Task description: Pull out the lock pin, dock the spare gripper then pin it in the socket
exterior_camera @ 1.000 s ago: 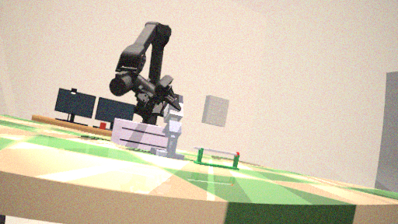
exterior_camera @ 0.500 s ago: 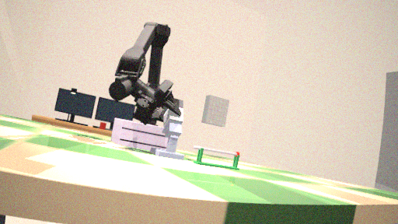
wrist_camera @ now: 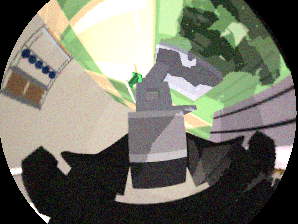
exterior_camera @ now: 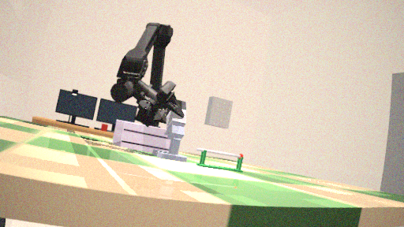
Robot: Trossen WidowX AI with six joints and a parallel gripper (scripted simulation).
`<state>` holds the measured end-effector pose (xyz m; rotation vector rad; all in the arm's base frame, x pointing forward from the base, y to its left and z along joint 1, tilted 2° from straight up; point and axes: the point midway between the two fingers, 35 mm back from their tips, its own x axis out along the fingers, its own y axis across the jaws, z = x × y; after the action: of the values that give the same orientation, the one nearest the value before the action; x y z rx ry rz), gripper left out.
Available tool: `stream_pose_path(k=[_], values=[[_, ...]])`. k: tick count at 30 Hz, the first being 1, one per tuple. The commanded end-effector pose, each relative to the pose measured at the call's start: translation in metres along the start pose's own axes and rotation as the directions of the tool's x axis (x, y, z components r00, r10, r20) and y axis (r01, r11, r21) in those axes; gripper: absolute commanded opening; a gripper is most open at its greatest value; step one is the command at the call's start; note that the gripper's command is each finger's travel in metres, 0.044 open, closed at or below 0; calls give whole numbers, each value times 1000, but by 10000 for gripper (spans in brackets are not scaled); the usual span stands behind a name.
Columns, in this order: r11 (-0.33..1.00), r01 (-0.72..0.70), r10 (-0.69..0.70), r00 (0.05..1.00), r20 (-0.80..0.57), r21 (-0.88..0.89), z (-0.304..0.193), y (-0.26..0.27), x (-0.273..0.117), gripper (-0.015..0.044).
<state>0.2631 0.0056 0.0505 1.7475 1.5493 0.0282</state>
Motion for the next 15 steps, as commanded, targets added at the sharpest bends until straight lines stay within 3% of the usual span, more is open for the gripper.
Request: stream_pose_path(k=[1,15], values=[[1000,0,0,1000,1,-3,0,0,0,79],[1000,0,0,1000,1,-3,0,0,0,440]])
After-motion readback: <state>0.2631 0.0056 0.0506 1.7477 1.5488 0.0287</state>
